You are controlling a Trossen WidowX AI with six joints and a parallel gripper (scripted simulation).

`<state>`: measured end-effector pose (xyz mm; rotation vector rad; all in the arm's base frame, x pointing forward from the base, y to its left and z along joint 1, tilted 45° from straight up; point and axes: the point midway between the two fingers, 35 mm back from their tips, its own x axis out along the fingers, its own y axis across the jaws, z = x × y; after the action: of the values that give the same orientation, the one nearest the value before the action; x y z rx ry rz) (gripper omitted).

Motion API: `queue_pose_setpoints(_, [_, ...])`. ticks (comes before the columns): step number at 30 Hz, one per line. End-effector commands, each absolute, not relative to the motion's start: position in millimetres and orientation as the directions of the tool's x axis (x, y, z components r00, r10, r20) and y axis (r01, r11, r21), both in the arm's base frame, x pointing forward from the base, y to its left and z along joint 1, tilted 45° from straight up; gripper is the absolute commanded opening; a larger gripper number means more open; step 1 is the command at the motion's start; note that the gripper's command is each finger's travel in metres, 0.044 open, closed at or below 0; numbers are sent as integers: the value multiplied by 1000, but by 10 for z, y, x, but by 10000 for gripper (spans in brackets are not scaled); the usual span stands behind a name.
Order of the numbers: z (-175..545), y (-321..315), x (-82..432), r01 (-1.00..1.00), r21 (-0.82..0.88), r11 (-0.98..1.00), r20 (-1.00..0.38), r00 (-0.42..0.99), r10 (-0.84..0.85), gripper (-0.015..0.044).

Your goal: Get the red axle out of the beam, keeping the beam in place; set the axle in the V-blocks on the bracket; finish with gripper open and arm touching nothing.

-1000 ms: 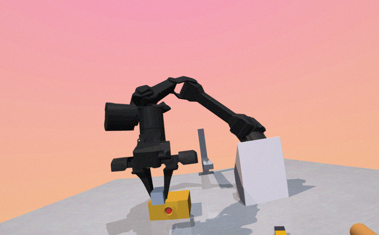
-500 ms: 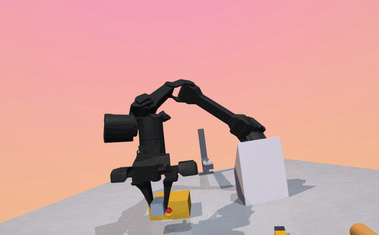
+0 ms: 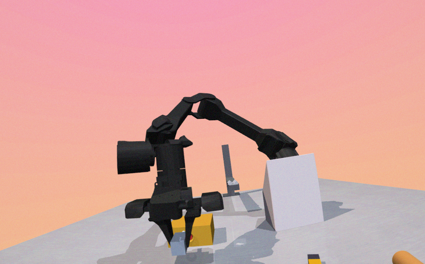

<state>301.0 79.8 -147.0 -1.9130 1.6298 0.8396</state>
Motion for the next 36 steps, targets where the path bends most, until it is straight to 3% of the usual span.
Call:
queue_pose_setpoints(1, [-1510, 746, 3015, -984, 27, -175, -717, 103, -690, 0])
queue_pose_setpoints(36, [-1344, 379, 3048, -984, 28, -175, -714, 102, -693, 0])
